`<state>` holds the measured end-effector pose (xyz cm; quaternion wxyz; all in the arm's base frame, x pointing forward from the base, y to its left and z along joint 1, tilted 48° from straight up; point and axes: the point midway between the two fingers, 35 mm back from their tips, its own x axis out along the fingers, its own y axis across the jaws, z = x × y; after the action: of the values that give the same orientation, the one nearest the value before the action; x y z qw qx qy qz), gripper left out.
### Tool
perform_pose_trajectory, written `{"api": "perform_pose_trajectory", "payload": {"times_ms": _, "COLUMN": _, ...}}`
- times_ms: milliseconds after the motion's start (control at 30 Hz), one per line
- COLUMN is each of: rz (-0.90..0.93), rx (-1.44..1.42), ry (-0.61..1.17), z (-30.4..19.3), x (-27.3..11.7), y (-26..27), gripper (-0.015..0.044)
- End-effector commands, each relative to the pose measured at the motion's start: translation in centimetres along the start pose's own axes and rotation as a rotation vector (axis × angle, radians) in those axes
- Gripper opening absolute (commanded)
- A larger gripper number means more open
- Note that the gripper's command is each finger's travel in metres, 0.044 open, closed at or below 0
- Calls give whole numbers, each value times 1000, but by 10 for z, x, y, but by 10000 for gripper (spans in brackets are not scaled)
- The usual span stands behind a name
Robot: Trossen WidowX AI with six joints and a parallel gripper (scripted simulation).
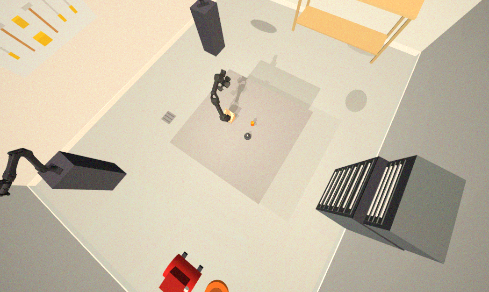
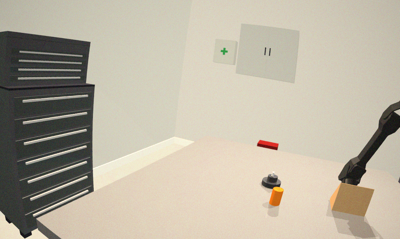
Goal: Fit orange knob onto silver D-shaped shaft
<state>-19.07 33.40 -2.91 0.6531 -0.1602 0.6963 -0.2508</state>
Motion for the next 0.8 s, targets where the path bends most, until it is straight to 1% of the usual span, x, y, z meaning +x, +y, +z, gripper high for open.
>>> {"api": "perform_pose_trajectory", "payload": {"times_ms": 0, "rz": 25, "rx": 6, "ry": -29, "z": 67, "x": -13, "y": 22, "gripper": 440}}
{"api": "perform_pose_trajectory", "payload": {"times_ms": 200, "rz": 42, "rx": 24, "ry": -67, "z": 172, "x": -25, "y": 37, "gripper": 440}}
{"api": "perform_pose_trajectory", "payload": {"times_ms": 367, "rz": 25, "rx": 38, "ry": -100, "z": 262, "x": -25, "y": 29, "gripper": 440}}
{"api": "perform_pose_trajectory", "payload": {"times_ms": 533, "rz": -20, "rx": 47, "ry": -126, "z": 347, "x": -15, "y": 3, "gripper": 440}}
{"api": "perform_pose_trajectory", "payload": {"times_ms": 767, "rz": -125, "rx": 48, "ry": -135, "z": 452, "x": 14, "y": -58, "gripper": 440}}
